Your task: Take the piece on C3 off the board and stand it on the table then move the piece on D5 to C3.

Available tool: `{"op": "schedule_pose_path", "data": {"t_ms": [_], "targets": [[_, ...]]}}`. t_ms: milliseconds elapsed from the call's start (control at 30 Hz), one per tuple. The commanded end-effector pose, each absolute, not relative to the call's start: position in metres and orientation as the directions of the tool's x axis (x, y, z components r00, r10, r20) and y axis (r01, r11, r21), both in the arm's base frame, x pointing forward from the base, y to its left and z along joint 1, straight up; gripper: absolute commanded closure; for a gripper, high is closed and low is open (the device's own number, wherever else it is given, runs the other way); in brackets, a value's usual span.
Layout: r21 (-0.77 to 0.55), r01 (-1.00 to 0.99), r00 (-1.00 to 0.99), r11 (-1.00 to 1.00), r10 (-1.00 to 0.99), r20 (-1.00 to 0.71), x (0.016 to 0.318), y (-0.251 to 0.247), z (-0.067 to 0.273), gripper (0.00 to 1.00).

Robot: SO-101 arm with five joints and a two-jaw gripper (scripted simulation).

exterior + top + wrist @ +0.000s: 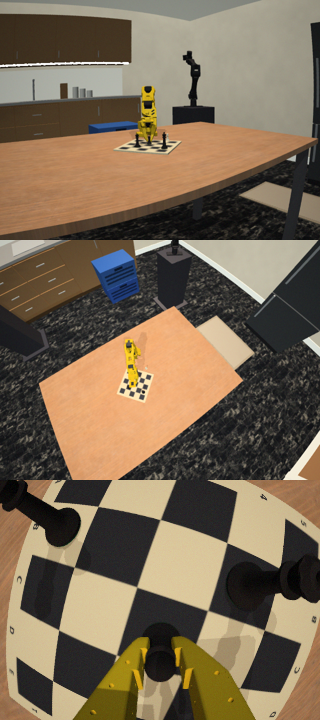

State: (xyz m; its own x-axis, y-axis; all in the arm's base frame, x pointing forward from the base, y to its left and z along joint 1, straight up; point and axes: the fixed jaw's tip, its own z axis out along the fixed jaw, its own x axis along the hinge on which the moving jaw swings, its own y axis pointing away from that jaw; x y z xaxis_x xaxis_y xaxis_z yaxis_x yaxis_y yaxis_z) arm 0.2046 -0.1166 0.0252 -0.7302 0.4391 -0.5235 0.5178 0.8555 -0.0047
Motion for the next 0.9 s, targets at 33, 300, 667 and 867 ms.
{"op": "schedule_pose_path", "data": {"t_ms": [33, 300, 667, 867], "targets": [[-0.007, 0.505, -0.739, 0.863, 0.428, -0.521, 0.204, -0.114, 0.024, 1.0], [-0.007, 0.505, -0.739, 0.863, 0.428, -0.521, 0.205, -0.114, 0.028, 1.0], [-0.007, 0.505, -0.738, 0.863, 0.428, -0.521, 0.207, -0.116, 0.031, 1.0], [-0.007, 0.506, -0.738, 0.863, 0.428, -0.521, 0.209, -0.117, 0.034, 1.0]]}}
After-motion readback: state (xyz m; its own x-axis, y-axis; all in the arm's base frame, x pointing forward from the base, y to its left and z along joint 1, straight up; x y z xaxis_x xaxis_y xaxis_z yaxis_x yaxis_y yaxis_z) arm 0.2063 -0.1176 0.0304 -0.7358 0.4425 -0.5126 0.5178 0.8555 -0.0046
